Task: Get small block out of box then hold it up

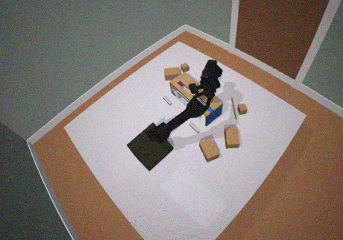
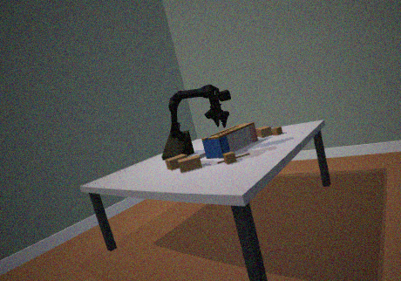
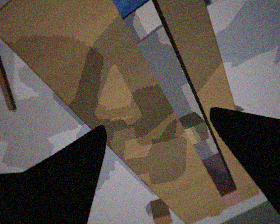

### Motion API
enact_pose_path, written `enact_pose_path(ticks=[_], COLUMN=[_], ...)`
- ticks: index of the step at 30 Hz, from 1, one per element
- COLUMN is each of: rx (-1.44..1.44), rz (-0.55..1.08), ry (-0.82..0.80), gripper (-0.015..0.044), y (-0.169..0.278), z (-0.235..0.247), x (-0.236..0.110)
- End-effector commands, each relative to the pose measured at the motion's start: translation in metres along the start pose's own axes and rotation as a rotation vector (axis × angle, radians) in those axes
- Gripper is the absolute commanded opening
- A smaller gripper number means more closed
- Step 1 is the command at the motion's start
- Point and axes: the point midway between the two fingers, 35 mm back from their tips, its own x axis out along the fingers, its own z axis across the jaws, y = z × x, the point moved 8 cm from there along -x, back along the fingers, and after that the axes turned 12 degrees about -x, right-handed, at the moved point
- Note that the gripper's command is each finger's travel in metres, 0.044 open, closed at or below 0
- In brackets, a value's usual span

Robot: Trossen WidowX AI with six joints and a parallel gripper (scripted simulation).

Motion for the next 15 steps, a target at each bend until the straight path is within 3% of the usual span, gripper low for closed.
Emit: enact_pose_path(ticks=[1,7,15], rx=[-0.153,-0.365,-0.372], rz=[-0.114,-0.298,-0.305], ry=[0.000,-0.055,-0.058], gripper=[0.0400,0.0400,0.0400], y=[0.063,0.140,0.142], z=[-0.038,-0.108,-0.111], x=[0.009,0.026,0.029])
